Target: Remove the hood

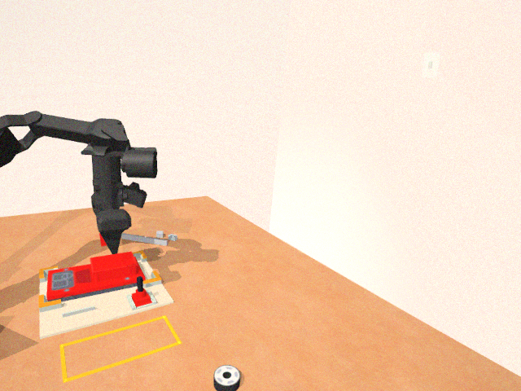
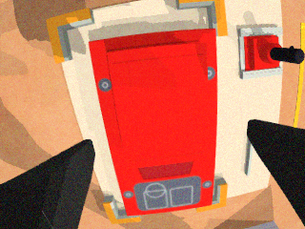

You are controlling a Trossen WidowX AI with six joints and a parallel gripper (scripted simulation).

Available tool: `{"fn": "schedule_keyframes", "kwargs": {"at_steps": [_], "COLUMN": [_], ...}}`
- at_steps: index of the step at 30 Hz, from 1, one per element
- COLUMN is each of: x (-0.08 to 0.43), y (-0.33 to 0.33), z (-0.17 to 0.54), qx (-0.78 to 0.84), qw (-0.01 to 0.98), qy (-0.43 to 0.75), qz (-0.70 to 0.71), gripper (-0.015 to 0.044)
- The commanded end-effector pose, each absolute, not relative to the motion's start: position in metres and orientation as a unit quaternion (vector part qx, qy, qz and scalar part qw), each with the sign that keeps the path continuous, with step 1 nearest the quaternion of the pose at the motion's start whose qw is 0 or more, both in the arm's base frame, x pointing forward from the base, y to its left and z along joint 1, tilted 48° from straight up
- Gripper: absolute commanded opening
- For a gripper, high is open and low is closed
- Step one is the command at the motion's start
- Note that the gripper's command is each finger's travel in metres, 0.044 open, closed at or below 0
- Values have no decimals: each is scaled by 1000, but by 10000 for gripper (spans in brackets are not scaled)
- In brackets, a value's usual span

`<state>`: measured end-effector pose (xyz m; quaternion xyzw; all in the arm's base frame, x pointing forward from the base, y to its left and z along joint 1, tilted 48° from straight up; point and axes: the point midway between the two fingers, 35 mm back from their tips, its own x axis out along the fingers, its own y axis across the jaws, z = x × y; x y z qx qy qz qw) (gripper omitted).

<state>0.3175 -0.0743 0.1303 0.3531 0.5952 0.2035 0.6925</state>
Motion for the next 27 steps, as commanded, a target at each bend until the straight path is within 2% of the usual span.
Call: {"fn": "schedule_keyframes", "kwargs": {"at_steps": [1,27], "x": [319,323], "y": [-71,-58], "z": [128,116], "qx": [356,356], "qw": [691,691], "qy": [595,595], "qz": [204,204], "gripper": [440,440]}}
